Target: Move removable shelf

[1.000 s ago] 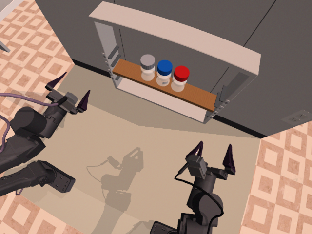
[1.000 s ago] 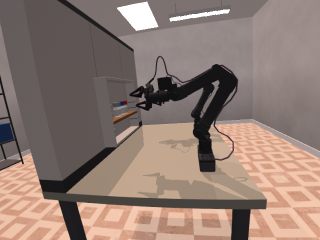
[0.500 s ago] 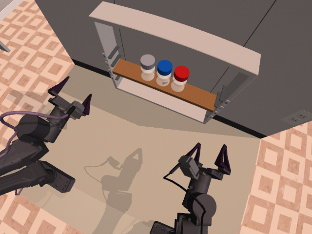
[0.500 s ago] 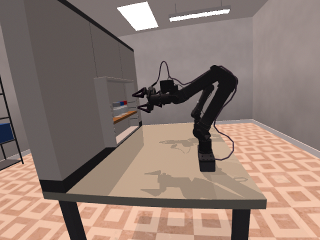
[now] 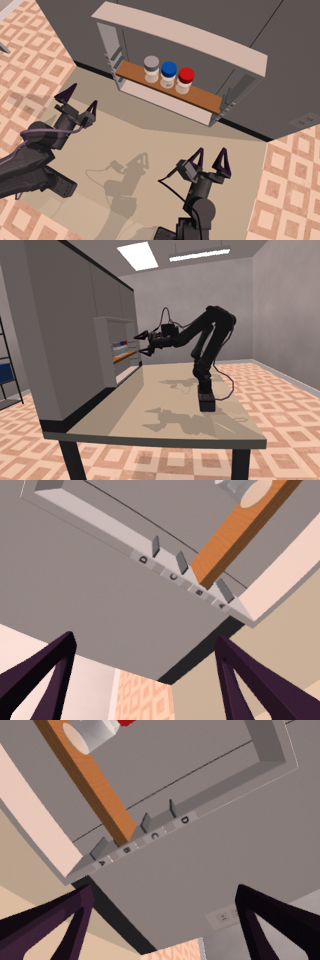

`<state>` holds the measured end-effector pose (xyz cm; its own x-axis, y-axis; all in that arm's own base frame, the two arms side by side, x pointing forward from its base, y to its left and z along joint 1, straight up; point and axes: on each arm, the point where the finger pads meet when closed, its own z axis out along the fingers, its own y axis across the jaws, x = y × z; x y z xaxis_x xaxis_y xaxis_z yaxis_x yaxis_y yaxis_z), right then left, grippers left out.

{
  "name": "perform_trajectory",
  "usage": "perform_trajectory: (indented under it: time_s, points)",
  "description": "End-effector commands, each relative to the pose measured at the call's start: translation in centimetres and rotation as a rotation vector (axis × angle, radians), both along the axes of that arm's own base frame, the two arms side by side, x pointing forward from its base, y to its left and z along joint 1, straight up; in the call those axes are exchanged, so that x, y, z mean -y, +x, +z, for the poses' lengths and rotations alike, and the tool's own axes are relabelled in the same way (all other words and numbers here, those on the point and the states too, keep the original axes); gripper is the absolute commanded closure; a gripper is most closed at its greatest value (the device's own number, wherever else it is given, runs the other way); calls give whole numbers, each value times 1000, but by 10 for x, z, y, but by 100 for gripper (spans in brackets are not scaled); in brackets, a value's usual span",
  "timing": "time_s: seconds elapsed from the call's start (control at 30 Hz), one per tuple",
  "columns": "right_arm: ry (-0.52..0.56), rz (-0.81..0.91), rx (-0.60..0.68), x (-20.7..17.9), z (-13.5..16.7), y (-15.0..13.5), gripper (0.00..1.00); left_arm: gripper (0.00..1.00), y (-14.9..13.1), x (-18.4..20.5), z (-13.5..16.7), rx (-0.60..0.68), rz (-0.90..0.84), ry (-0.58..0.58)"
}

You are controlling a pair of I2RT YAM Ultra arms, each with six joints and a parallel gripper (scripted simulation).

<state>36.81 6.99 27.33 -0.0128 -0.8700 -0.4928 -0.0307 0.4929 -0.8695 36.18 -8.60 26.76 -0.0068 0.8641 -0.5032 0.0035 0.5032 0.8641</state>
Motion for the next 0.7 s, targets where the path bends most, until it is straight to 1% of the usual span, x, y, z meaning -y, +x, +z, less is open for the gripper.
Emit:
perform_trajectory:
  time_s: [0.0, 0.1, 0.6, 0.67]
  points:
    - [-48, -4, 30, -4, 2, 0, 0, 0, 0, 2, -10, -1, 15, 59]
    - [-59, -4, 31, -4, 1, 0, 0, 0, -1, 3, -12, -1, 15, 70]
    - [-217, -1, 32, -15, -18, -3, 0, 0, -4, 16, -33, -1, 17, 229]
    - [-217, -1, 32, -15, -18, -3, 0, 0, -4, 16, -33, -1, 17, 229]
